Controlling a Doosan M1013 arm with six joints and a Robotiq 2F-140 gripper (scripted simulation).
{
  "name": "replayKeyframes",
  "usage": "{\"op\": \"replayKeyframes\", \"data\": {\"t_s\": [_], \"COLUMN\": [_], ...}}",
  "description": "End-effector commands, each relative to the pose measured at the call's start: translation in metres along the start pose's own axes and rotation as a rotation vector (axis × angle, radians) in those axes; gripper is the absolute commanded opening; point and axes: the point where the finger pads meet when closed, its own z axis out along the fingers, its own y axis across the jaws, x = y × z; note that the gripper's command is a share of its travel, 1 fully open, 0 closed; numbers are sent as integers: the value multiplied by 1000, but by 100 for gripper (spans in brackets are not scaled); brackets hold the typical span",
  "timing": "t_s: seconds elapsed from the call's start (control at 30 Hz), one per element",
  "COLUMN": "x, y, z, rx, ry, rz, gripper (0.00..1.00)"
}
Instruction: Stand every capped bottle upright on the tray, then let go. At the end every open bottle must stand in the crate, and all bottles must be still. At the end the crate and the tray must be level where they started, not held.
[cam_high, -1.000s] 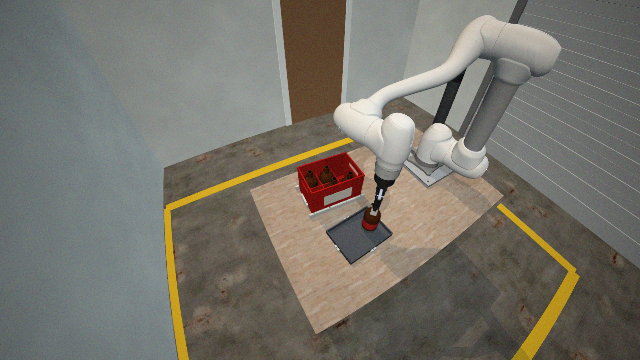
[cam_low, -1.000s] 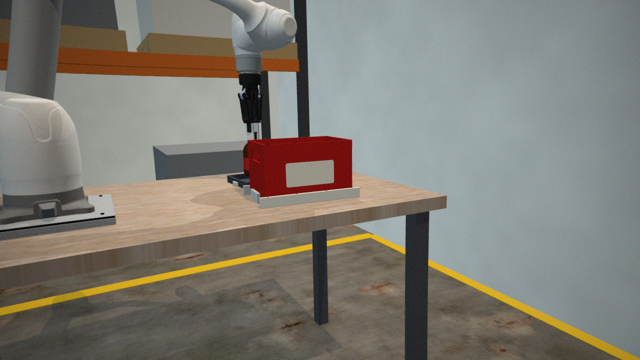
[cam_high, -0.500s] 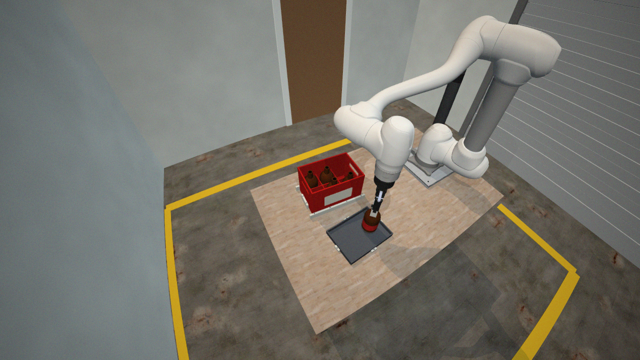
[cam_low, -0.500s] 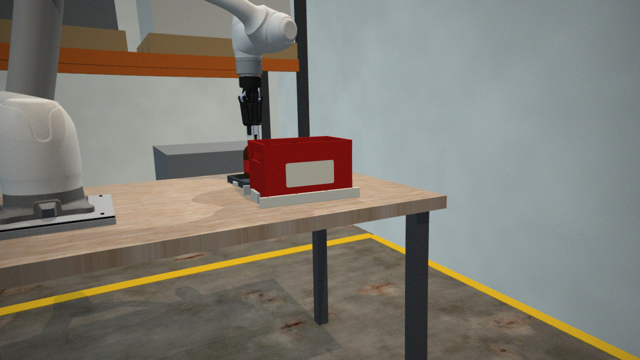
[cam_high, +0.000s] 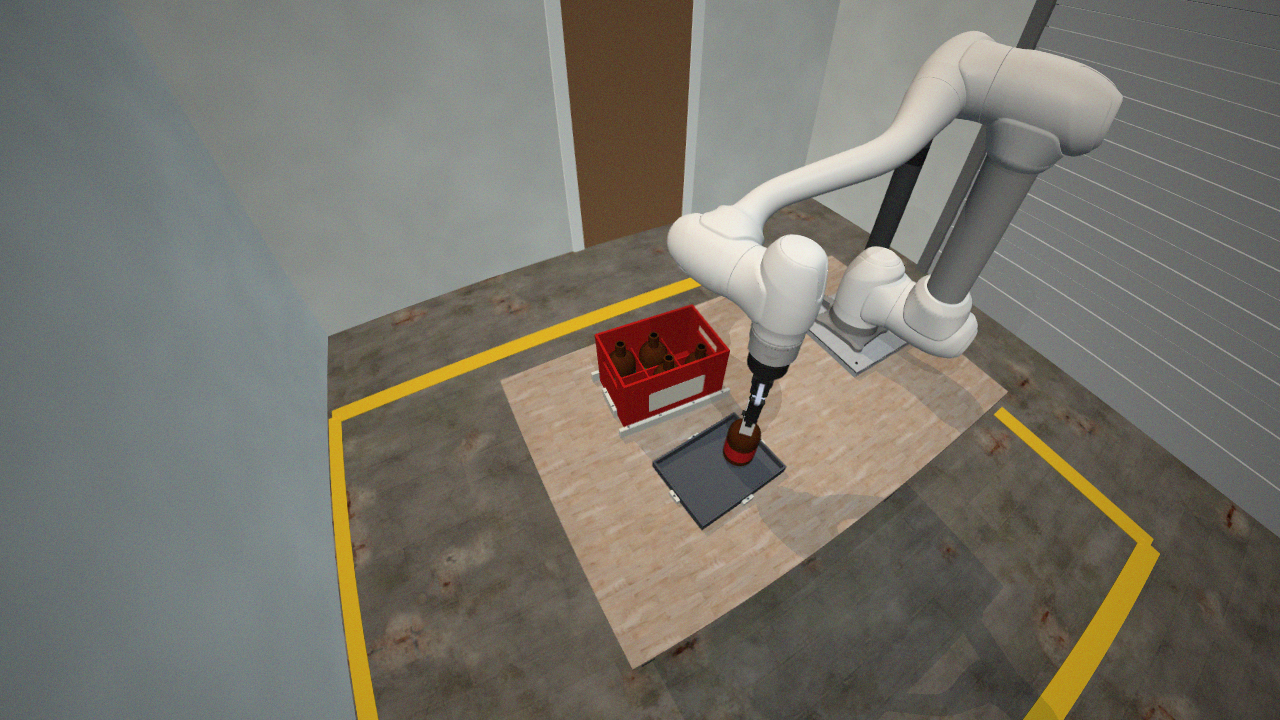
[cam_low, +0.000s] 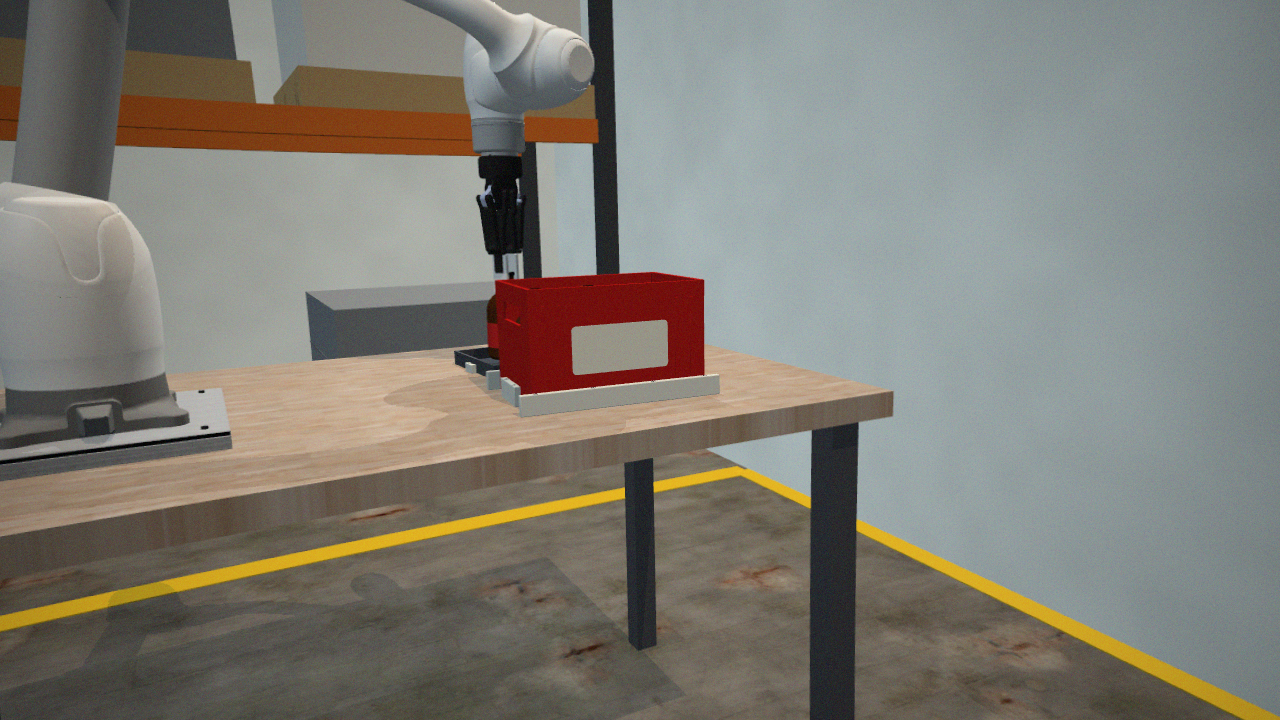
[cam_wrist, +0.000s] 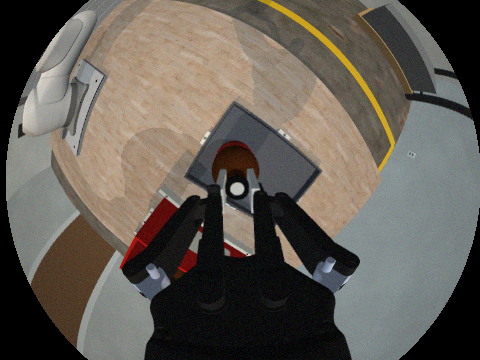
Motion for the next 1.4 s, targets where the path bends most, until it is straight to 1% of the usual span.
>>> {"op": "replayKeyframes", "data": {"t_s": [0.0,0.93,0.97,1.37], "x": [0,0,0,0], "y": [0,0,0,0], "z": [1,10,10,10], "rx": [0,0,0,0], "ry": [0,0,0,0], "rz": [0,0,0,0], "gripper": [0,0,100,100]}}
